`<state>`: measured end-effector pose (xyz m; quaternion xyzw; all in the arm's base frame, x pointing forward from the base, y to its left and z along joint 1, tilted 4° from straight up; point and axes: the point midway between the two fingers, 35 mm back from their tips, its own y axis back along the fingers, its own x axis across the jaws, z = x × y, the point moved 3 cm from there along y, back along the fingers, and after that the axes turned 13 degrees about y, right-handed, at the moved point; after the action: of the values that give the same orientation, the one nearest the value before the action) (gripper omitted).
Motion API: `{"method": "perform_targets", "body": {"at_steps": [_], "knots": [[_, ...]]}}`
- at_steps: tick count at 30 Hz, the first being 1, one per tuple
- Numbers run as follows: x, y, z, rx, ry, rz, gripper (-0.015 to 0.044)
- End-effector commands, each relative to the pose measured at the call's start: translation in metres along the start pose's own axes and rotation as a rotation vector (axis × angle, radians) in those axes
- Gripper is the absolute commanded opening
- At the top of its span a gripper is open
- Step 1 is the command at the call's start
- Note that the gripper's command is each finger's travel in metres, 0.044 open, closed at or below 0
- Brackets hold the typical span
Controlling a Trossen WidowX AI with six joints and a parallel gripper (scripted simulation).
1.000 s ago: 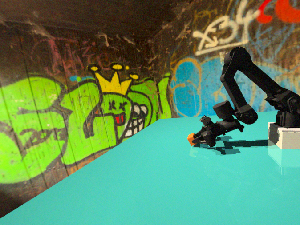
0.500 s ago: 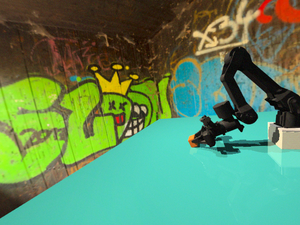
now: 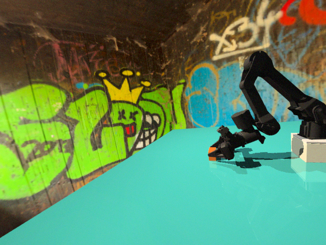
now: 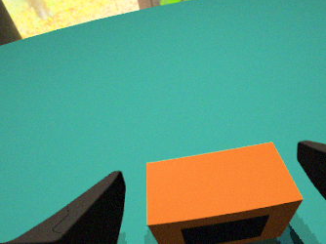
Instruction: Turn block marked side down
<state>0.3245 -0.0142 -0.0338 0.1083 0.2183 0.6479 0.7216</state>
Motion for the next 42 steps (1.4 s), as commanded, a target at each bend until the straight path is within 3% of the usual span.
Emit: {"method": "perform_targets", "body": {"at_steps": [1,20,26,31,42], "knots": [[-0.001,0.000,0.000,0.000,0.007,-0.004,0.0440],[0.000,-0.001,0.000,0.005,0.007,-0.003,0.0440],[-0.001,-0.013,0.017,0.182,0.013,0.039,0.0440],[-0.007,-0.001,0.041,0.350,0.012,0.077,0.0440],[-0.016,0.030,0.078,0.458,-0.001,0.107,0.0440]]}}
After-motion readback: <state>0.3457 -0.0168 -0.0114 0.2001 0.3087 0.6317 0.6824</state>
